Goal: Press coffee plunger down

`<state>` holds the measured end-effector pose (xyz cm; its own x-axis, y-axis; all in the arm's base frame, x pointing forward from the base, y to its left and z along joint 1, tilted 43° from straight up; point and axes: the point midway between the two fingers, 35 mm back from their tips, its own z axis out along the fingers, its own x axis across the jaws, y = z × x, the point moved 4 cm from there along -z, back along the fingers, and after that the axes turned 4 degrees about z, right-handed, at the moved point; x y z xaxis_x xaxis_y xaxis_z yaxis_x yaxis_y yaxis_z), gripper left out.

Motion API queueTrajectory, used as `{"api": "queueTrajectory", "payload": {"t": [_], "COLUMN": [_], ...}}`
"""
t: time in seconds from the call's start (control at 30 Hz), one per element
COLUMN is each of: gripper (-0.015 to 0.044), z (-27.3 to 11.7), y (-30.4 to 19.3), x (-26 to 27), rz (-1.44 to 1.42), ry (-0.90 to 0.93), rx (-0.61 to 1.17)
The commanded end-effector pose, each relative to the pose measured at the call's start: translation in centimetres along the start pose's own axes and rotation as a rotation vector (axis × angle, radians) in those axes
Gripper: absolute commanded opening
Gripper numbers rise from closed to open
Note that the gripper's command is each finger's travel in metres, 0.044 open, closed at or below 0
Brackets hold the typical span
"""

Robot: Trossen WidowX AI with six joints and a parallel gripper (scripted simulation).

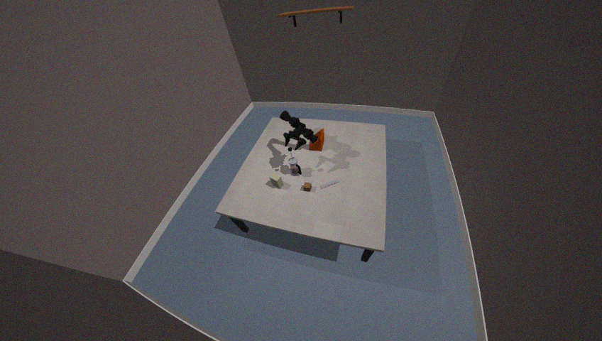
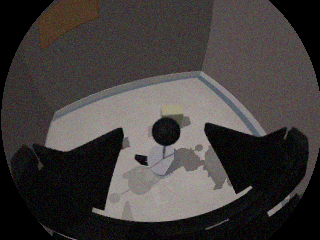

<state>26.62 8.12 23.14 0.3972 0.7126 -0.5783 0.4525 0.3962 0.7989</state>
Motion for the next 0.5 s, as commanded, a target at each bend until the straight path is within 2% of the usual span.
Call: {"api": "queueTrajectory", "payload": {"t": [0.0, 0.13, 0.47], "gripper": [0.0440, 0.0440, 0.0177], "z": [0.62, 0.99, 0.99], "y": [-0.13, -0.10, -0.10], "x": [-0.05, -0.16, -0.16], "rz": [-0.008, -0.009, -0.009], "ry": [0.002, 0.000, 0.000], "rx": [-0.004, -0.008, -0.008]}}
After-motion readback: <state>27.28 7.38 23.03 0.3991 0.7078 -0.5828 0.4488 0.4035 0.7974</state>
